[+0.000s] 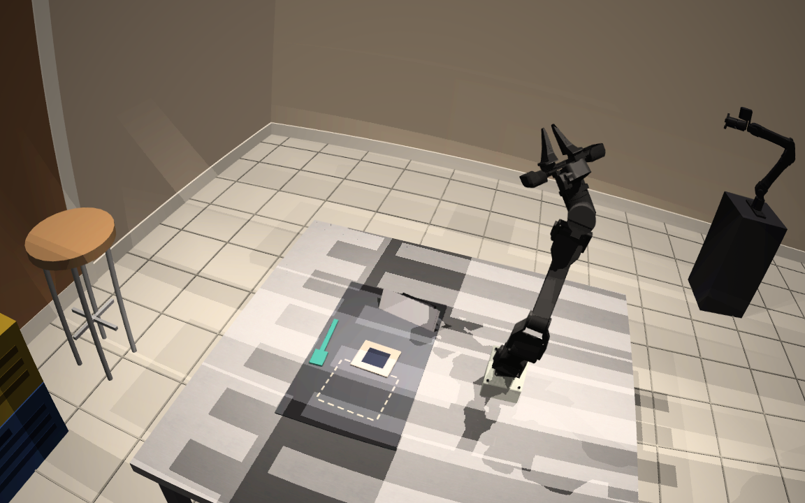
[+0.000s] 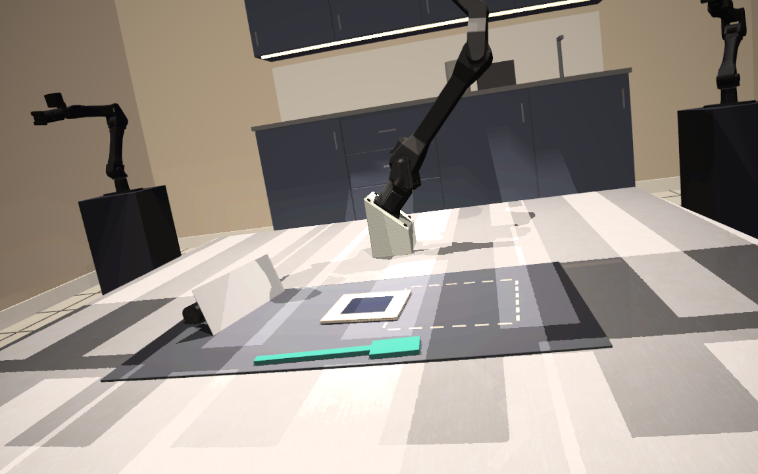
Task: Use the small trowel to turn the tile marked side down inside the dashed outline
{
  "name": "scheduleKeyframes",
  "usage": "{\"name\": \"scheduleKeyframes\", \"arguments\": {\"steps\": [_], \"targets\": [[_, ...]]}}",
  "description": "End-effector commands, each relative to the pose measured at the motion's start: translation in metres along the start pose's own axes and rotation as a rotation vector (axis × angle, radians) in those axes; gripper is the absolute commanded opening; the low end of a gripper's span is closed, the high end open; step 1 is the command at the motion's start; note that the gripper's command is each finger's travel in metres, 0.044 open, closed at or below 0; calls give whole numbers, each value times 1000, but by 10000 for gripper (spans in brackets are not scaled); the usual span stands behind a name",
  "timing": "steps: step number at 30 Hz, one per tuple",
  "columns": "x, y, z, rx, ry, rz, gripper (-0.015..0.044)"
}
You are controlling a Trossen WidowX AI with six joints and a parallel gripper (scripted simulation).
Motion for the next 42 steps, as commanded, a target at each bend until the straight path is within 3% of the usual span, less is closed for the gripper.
{"name": "scheduleKeyframes", "arguments": {"steps": [1, 24, 42], "targets": [[-37, 11, -3, 9, 8, 78, 100], [-231, 57, 31, 168, -113, 522, 100], [-369, 46, 102, 522, -300, 850, 100]]}}
Point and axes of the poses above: the point midway between the two fingers, 35 mm back from their tips, its own y axis out along the fingers, its own z axis across the jaws, x = y × z, the point moved 7 cm from there along -y, back along the fingers, and after that the axes turned 1 degree about -y, right-handed, at the moved point
